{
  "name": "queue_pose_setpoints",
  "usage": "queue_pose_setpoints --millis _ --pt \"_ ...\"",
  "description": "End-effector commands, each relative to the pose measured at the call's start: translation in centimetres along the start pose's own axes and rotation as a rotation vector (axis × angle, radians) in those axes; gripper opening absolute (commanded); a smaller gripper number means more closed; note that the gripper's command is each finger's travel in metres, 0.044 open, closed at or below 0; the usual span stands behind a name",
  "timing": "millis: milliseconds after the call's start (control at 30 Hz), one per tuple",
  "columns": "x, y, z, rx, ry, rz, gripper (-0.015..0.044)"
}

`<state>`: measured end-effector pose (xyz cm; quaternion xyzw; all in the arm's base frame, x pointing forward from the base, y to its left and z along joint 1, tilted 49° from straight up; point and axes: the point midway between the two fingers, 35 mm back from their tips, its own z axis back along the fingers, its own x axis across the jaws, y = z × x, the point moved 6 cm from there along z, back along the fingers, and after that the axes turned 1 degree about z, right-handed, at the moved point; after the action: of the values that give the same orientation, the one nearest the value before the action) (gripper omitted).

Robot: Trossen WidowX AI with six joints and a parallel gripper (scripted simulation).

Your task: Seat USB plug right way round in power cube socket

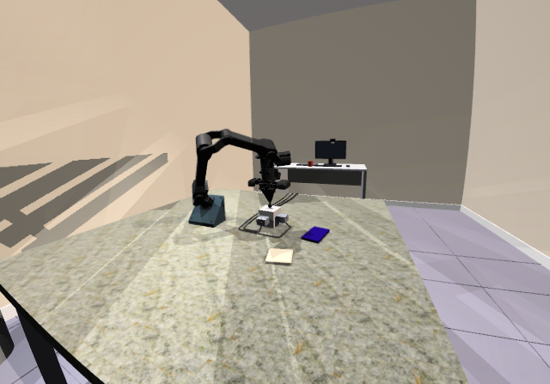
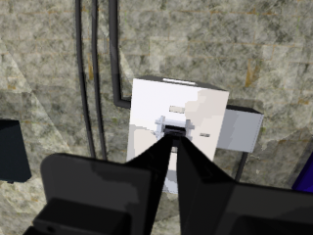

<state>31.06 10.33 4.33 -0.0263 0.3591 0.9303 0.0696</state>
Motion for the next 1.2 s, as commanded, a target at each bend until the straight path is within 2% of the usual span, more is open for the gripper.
queue_pose_setpoints --millis 0,1167 --pt "0.04 0.1 -0.15 0.004 0.001 0.004 0.0" --pt "0.04 0.15 -0.57 0.004 0.001 0.004 0.0"
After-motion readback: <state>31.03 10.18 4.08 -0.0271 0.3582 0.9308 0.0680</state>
